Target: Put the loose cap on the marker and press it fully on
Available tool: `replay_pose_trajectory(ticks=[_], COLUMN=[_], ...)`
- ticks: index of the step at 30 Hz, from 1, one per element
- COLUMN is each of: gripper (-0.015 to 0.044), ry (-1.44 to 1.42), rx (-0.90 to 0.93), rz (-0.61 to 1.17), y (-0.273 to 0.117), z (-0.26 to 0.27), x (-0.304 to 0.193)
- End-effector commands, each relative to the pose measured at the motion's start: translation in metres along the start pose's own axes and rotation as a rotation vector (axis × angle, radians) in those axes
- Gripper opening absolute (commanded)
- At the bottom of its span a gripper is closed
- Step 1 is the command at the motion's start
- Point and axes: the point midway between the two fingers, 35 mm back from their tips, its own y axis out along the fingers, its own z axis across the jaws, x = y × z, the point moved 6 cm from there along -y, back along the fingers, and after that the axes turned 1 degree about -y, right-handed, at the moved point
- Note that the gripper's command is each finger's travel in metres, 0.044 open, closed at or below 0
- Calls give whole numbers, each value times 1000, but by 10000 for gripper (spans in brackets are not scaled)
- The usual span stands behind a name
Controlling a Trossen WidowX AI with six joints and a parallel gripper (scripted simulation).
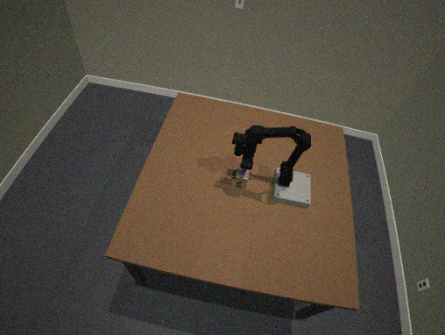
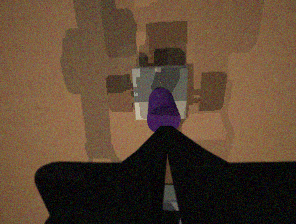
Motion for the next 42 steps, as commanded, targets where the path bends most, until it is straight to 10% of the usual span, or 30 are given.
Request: replay_pose_trajectory(ticks=[1,26,39,42], gripper=[0,0,0,79], ry=[-4,0,0,0], rx=[3,1,2,2], rz=[5,-9,-7,-7], y=[7,26,-63,-63], z=[0,0,0,0], x=[-1,1,1,1])
